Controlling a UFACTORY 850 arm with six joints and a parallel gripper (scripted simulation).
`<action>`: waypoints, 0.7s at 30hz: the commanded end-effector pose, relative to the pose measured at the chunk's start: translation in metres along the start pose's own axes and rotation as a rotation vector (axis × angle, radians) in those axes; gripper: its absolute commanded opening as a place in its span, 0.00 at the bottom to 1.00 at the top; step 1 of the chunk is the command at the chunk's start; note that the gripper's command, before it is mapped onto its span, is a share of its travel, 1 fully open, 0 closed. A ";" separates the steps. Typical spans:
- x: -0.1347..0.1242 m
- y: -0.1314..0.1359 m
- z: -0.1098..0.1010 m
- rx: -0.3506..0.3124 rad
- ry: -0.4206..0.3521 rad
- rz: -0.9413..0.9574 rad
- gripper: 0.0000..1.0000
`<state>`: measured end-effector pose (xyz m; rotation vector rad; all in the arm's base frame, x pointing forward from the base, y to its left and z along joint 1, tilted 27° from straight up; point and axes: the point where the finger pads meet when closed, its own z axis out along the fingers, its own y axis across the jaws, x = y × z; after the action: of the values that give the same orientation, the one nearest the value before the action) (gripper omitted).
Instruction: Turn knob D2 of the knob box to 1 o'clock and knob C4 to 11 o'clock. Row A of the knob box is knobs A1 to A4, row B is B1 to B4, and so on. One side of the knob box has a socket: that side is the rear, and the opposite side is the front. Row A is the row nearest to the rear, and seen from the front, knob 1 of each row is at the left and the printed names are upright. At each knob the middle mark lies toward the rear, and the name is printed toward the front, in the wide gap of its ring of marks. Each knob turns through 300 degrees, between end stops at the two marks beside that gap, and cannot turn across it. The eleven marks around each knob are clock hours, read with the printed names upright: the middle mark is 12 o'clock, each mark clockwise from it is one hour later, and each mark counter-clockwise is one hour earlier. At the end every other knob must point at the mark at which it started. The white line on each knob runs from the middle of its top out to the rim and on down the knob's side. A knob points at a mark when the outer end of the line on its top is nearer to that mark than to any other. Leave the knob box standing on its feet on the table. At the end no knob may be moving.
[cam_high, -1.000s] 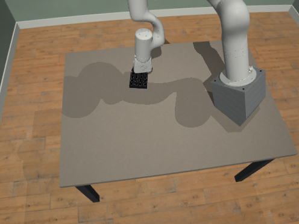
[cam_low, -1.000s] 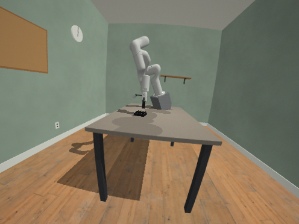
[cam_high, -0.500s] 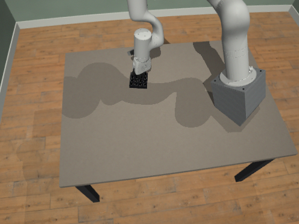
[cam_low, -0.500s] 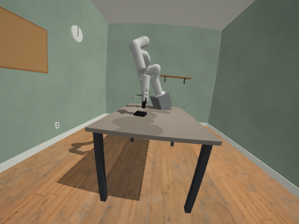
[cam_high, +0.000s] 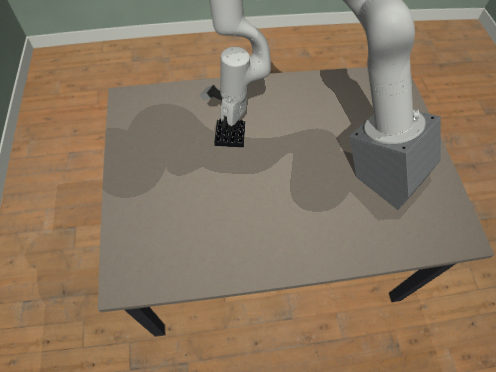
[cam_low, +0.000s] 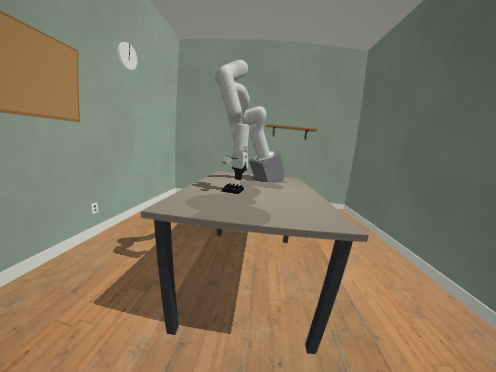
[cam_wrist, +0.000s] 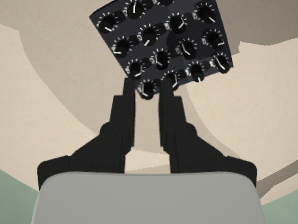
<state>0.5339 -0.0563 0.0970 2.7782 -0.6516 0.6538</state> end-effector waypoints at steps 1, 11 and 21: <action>0.002 -0.002 -0.001 -0.024 -0.024 -0.152 0.19; 0.004 -0.005 -0.002 -0.020 -0.027 -0.434 0.19; 0.006 -0.008 -0.004 -0.015 -0.031 -0.736 0.19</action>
<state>0.5400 -0.0513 0.1009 2.7468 0.2129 0.5111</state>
